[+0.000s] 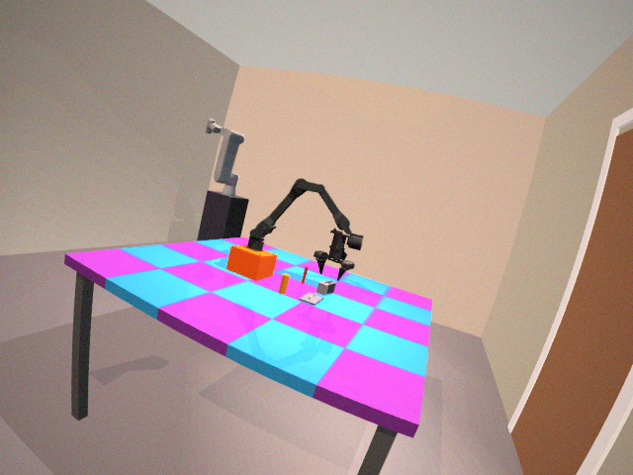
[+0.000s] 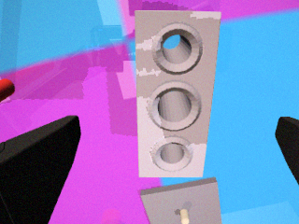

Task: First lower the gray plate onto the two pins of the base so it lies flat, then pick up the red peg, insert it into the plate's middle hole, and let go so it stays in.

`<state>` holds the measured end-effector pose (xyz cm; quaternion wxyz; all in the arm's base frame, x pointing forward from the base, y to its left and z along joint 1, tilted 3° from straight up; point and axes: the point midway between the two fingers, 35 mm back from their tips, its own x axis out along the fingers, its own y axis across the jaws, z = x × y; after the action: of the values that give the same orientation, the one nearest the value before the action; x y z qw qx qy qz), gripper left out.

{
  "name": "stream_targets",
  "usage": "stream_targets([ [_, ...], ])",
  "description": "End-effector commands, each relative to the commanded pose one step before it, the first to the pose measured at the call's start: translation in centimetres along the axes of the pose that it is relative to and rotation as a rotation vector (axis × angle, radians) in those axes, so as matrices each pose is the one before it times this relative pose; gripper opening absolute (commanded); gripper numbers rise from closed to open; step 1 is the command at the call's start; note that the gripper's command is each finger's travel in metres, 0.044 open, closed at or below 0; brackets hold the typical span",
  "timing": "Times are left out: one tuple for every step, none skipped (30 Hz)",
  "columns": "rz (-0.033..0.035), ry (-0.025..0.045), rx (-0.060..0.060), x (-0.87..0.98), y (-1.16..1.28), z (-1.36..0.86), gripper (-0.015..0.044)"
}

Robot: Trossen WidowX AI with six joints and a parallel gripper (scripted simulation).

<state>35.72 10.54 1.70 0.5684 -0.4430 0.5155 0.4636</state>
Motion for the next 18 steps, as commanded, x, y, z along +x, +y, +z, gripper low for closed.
stream_targets([
  [0.00588,0.00441,0.0018,0.775,0.080,-0.073,0.0440],
  [0.00000,-0.00001,0.0000,0.138,-0.011,0.005,0.0440],
  [0.00000,-0.00001,0.0000,0.166,-0.012,0.006,0.0440],
  [0.00000,-0.00001,0.0000,0.166,-0.011,0.005,0.0440],
  [0.00000,-0.00001,0.0000,0.166,-0.011,0.005,0.0440],
  [0.00000,-0.00001,0.0000,0.166,-0.010,0.005,0.0440],
  [0.00000,-0.00001,0.0000,0.166,-0.009,0.004,0.0440],
  [0.00000,-0.00001,0.0000,0.166,-0.008,0.004,0.0440],
  [0.00001,-0.00001,0.0000,0.166,-0.008,0.004,0.0440],
  [0.00001,-0.00001,0.0000,0.166,-0.007,0.003,0.0440],
  [0.00001,-0.00001,0.0000,0.166,-0.006,0.003,0.0440],
  [0.00001,-0.00001,0.0000,0.165,-0.005,0.003,0.0440],
  [0.00001,-0.00001,0.0000,0.165,-0.005,0.002,0.0440],
  [0.00001,-0.00001,0.0000,0.165,-0.004,0.002,0.0440],
  [0.00001,-0.00001,0.0000,0.165,-0.003,0.002,0.0440],
  [0.00001,-0.00001,0.0000,0.165,-0.002,0.001,0.0440],
  [0.00001,0.00000,0.0000,0.165,-0.002,0.001,0.0440],
  [0.00001,0.00000,0.0000,0.165,-0.001,0.001,0.0440],
])
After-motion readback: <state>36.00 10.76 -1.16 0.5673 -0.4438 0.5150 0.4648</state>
